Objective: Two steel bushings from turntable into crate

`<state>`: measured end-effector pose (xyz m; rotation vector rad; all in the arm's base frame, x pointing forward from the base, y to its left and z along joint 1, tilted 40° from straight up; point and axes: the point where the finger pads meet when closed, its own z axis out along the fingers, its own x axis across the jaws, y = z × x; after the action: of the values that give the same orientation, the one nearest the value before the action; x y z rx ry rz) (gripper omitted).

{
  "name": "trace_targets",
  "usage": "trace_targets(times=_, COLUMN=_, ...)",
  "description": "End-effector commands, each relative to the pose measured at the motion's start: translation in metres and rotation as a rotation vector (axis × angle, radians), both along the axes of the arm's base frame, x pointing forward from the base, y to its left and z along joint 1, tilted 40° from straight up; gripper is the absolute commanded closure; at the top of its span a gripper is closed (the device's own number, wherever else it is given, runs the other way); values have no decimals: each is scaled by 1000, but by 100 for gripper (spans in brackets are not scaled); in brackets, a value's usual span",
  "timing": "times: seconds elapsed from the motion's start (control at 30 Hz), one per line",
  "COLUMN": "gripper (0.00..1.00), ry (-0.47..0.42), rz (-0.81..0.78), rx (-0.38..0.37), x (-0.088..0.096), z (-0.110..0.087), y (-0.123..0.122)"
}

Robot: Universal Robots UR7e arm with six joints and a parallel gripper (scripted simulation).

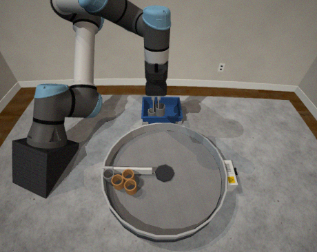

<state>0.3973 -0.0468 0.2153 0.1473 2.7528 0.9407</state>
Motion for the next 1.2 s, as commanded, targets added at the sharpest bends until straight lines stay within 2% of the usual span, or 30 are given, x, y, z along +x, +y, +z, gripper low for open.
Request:
trace_targets(times=0.0, gripper=100, ry=-1, rz=0, rx=-1, x=12, z=14, y=13)
trace_targets(times=0.1, gripper=100, ry=-1, rz=0, rx=0, x=30, z=35, y=32)
trace_targets(times=0.5, gripper=100, ry=-1, rz=0, rx=0, x=30, z=35, y=32)
trace_targets(times=0.67, gripper=100, ry=-2, rz=0, rx=0, x=59, z=70, y=64)
trace_targets(times=1.17, gripper=100, ry=0, rz=-1, rx=0, x=63, z=74, y=68)
